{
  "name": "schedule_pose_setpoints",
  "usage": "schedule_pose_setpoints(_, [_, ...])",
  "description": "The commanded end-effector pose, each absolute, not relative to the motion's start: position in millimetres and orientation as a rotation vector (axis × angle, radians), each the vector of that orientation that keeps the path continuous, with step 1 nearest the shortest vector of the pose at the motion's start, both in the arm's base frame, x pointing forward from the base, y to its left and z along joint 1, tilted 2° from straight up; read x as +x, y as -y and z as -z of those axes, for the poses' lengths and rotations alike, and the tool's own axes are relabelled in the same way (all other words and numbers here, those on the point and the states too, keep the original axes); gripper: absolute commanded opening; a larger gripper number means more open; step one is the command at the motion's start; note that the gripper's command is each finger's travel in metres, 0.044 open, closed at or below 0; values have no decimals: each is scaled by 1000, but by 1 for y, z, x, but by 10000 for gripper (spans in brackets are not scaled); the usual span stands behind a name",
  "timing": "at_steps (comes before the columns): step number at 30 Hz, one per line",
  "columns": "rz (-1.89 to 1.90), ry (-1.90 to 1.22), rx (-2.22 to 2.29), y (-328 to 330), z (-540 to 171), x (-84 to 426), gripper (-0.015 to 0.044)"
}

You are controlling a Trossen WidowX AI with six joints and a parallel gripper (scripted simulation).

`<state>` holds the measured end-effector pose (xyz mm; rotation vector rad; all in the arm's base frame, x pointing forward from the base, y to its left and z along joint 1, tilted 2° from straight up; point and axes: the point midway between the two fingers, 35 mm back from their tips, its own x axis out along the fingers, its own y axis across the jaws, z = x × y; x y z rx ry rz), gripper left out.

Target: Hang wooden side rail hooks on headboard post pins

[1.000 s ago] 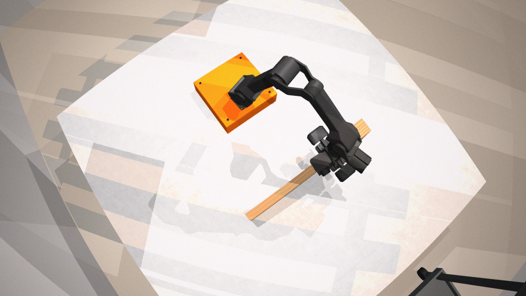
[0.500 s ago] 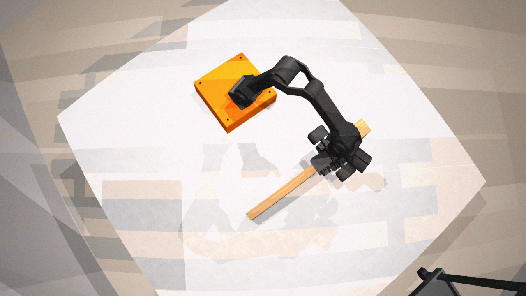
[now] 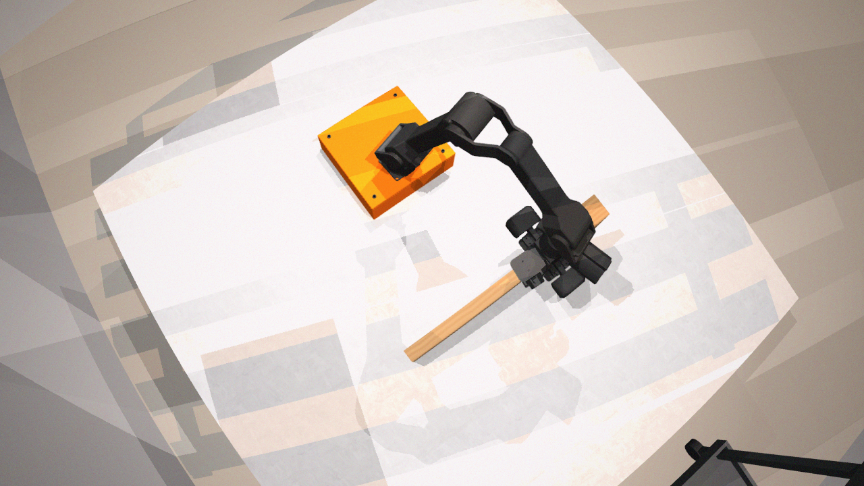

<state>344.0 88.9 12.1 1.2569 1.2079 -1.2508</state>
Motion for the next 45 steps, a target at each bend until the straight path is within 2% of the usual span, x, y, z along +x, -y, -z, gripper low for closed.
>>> schedule_pose_setpoints(1, [1244, -1201, 1270, -91, -16, 347, 0])
schedule_pose_setpoints(45, [1244, -1201, 1271, -95, -15, 347, 0])
